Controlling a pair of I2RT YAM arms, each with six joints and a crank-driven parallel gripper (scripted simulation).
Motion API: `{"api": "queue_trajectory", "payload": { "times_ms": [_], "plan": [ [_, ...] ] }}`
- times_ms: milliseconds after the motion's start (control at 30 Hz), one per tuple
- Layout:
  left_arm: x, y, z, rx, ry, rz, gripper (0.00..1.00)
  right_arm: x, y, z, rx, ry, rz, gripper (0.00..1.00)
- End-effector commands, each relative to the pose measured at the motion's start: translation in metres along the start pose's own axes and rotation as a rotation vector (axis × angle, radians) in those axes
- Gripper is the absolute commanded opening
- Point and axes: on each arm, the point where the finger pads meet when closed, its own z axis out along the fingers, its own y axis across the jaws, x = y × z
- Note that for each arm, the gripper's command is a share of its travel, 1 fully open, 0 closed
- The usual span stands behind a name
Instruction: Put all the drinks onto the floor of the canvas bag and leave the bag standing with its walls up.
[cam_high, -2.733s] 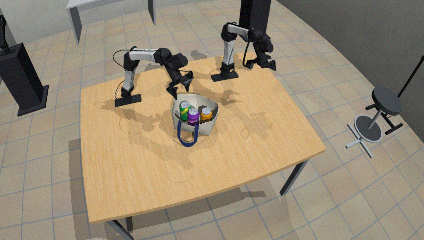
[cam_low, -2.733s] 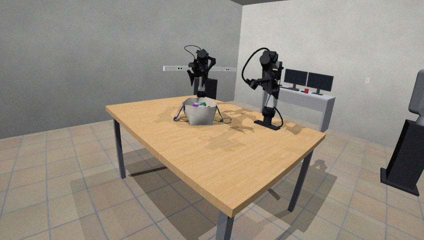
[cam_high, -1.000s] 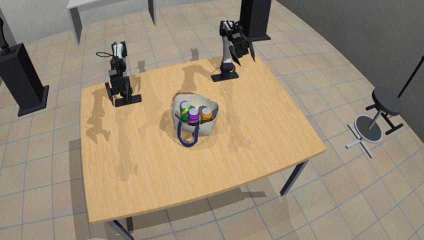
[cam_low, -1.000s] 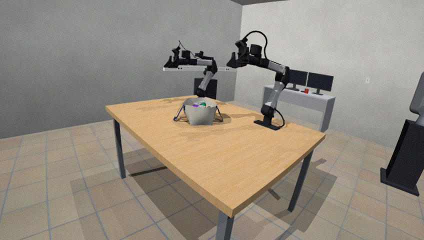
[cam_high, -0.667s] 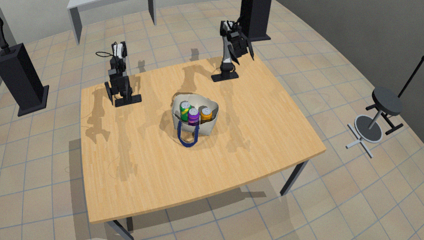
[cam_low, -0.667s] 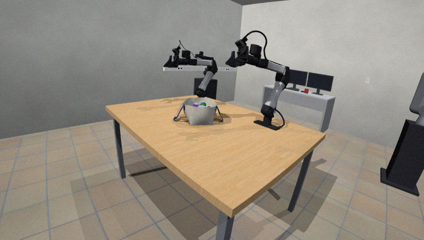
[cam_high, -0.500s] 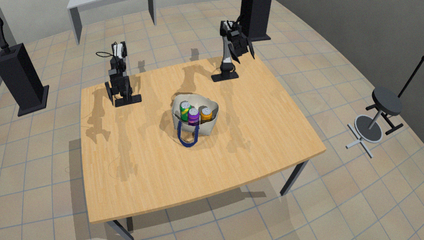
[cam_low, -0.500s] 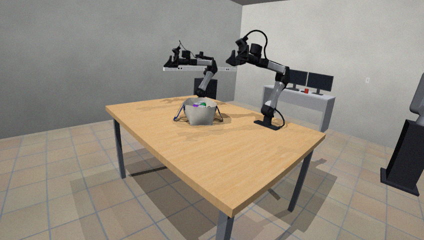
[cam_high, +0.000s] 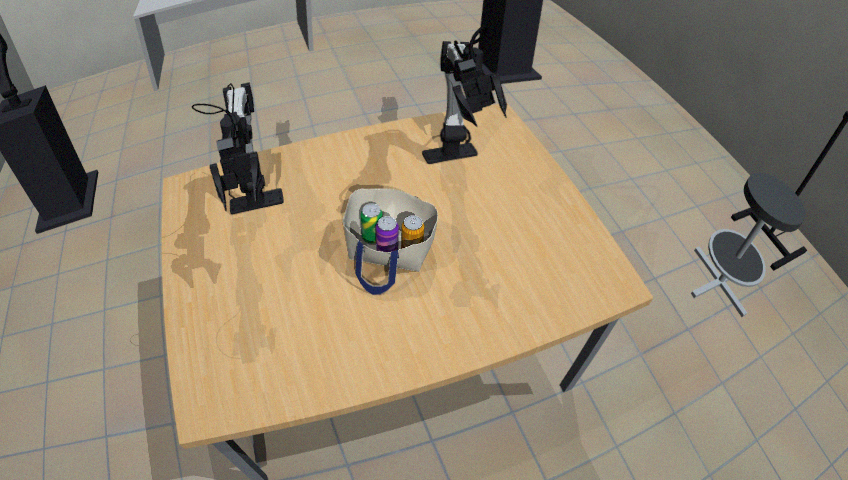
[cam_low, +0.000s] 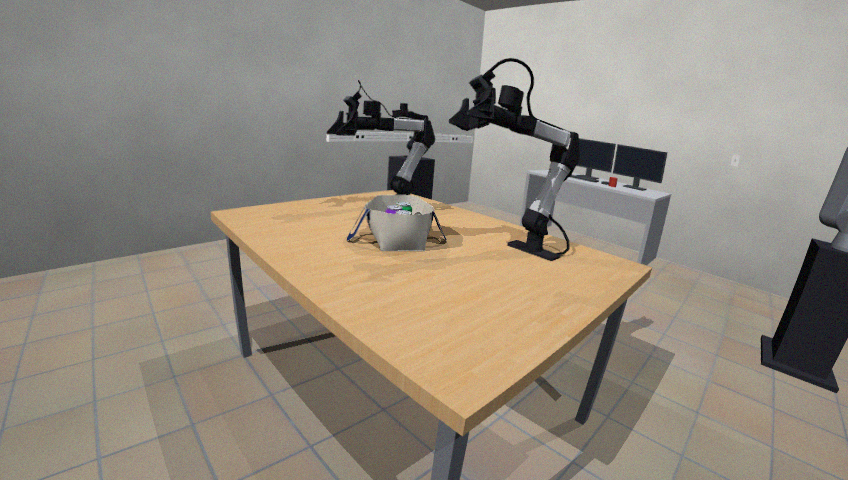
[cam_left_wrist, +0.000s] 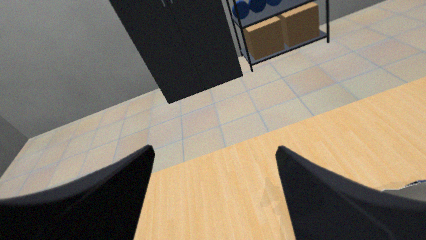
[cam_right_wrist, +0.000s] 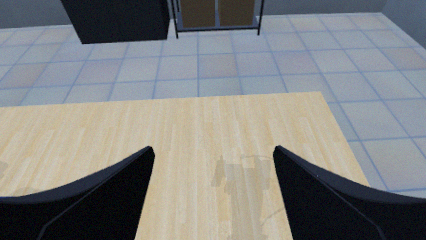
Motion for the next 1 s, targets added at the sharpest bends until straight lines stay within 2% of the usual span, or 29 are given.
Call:
{"api": "queue_trajectory", "payload": {
  "times_ms": [0,233,500,600,633,667,967],
  "plan": [
    [-0.034,0.01,0.0,-0.023,-0.085,0.001,0.91,-0.037,-0.007,0.001,0.028,-0.096,-0.013,0.91],
    [-0.035,0.006,-0.008,-0.009,-0.071,0.004,0.91,-0.038,-0.004,-0.008,0.022,-0.084,-0.011,0.91],
    [-0.034,0.004,-0.007,-0.005,-0.068,0.001,0.91,-0.024,-0.008,-0.01,0.031,-0.029,-0.012,0.91],
    [-0.034,0.004,-0.008,-0.004,-0.07,0.001,0.91,-0.024,-0.008,-0.01,0.031,-0.03,-0.012,0.91],
    [-0.029,0.0,-0.005,0.0,-0.057,0.0,0.91,-0.031,-0.006,-0.007,0.021,-0.063,-0.012,0.91],
    [-0.037,0.0,-0.008,0.002,-0.077,-0.001,0.91,-0.03,-0.008,-0.01,0.032,-0.05,-0.012,0.91],
    [-0.029,0.003,-0.007,-0.01,-0.06,-0.004,0.91,-0.025,-0.007,-0.009,0.028,-0.037,-0.011,0.91]
  ]
}}
